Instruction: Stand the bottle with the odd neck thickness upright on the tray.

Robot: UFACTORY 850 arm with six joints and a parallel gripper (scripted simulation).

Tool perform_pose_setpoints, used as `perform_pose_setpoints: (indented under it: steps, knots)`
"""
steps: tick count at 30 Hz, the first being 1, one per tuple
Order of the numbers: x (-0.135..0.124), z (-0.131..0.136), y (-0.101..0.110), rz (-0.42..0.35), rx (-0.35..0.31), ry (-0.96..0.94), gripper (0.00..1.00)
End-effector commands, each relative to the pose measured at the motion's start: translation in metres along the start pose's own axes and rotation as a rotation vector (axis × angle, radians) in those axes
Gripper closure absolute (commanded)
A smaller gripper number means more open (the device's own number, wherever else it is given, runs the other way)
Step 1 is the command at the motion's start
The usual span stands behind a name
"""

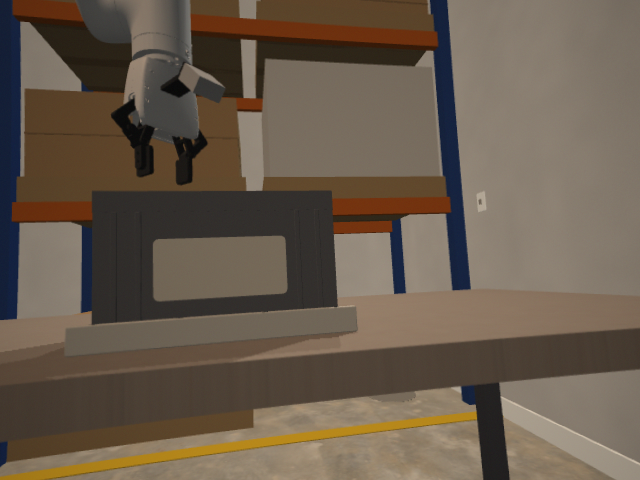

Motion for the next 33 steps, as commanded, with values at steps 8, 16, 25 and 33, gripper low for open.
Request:
perform_pose_setpoints:
  steps: [8, 16, 25, 33]
  knots:
    - [0.0003, -0.0003, 0.0029, 0.000, 0.001, 0.000, 1.00]
    - [0.0003, -0.0003, 0.0029, 0.000, 0.001, 0.000, 1.00]
    - [0.0003, -0.0003, 0.0029, 0.000, 0.001, 0.000, 1.00]
    - [0.0003, -0.0003, 0.0029, 0.000, 0.001, 0.000, 1.00]
Point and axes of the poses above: the point where the finger pads meet when closed, its own y axis back along the fingers, its own z axis across the jaws, x = y × z, the point moved 4 cm from there along y, back along the fingers, and after that the axes turned 1 degree about y, right-handed, at the moved point
